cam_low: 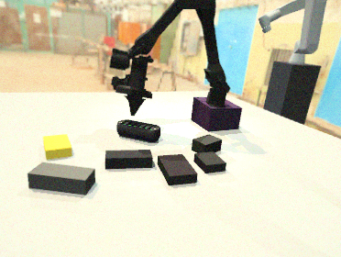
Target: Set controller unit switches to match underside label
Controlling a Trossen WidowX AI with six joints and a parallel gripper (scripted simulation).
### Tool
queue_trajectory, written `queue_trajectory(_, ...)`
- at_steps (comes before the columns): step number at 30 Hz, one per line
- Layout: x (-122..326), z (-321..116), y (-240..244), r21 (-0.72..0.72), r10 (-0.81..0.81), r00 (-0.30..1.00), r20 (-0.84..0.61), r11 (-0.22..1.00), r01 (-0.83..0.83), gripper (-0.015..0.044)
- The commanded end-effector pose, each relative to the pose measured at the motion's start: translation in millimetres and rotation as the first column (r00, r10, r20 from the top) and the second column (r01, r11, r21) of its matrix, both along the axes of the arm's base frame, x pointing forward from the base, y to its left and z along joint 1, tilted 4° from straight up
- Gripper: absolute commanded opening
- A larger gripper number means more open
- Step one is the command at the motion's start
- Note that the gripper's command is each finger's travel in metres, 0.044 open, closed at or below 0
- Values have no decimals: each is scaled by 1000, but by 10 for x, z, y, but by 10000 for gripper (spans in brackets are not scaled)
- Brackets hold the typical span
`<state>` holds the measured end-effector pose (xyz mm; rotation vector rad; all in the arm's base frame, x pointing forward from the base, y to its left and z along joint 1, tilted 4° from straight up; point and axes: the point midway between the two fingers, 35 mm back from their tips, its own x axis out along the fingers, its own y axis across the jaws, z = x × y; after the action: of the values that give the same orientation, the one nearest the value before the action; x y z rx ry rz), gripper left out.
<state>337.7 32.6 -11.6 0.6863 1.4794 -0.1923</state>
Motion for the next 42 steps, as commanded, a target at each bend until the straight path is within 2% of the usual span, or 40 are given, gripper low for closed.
queue_trajectory(1,4,19,15,17,20,999,29,1000,-21,0)
queue_trajectory(10,-10,24,59,0,17,1000,9,1000,-17,0)
queue_trajectory(21,-269,350,734,-227,23,993,-115,973,-49,0)
queue_trajectory(42,-259,109,765,-225,22,992,-124,973,-50,0)
